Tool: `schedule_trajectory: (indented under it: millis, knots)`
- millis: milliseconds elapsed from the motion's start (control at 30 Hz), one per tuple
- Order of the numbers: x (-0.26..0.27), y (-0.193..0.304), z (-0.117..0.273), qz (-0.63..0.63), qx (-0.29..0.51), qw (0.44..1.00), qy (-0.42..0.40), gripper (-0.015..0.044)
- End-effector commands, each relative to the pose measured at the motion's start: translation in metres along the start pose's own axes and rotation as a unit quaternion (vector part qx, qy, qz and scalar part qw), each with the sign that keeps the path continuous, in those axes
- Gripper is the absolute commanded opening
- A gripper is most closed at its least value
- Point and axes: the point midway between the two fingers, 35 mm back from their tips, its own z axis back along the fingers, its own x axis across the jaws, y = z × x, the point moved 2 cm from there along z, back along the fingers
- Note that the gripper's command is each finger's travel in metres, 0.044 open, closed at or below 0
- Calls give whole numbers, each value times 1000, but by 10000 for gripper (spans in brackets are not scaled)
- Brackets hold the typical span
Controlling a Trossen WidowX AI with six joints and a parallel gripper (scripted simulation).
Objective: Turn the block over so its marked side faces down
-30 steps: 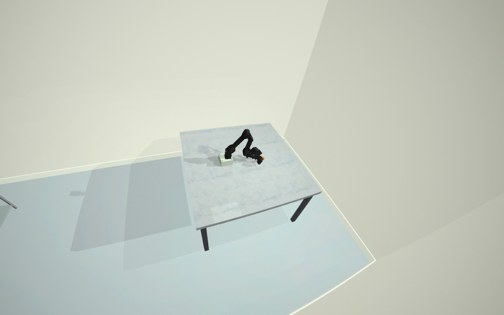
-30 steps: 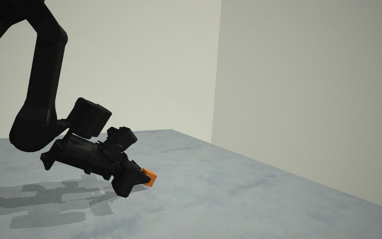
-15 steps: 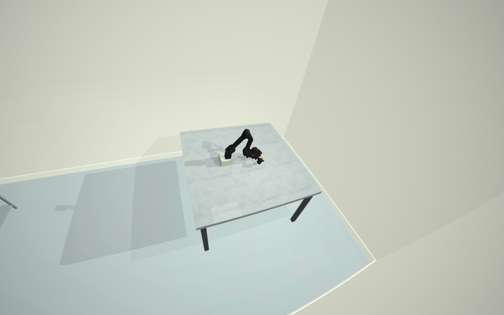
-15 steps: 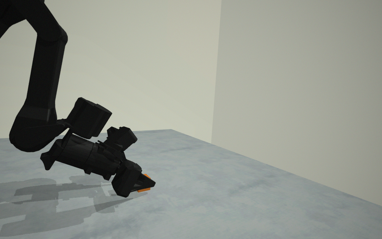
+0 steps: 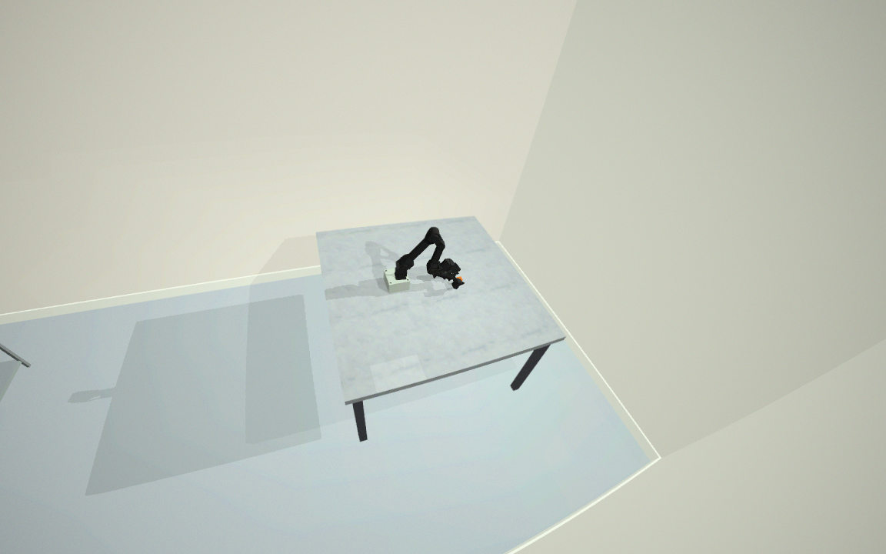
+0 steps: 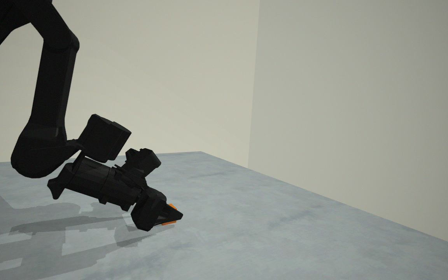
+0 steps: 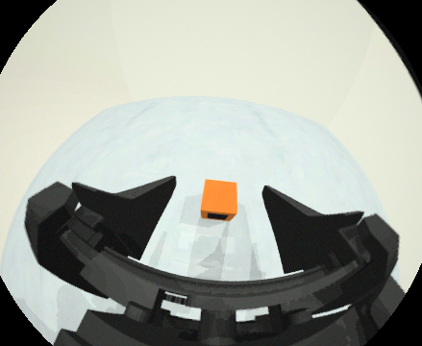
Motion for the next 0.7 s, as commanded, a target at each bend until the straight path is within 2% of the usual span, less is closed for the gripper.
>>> schedule_trajectory:
  millis: [0, 500, 667]
  knots:
    - [1, 0, 0, -3, -1, 1000, -2, 440]
    - [0, 0, 0, -4, 1, 1000, -2, 440]
    - [-3, -15, -4, -18, 49, 999, -6, 440]
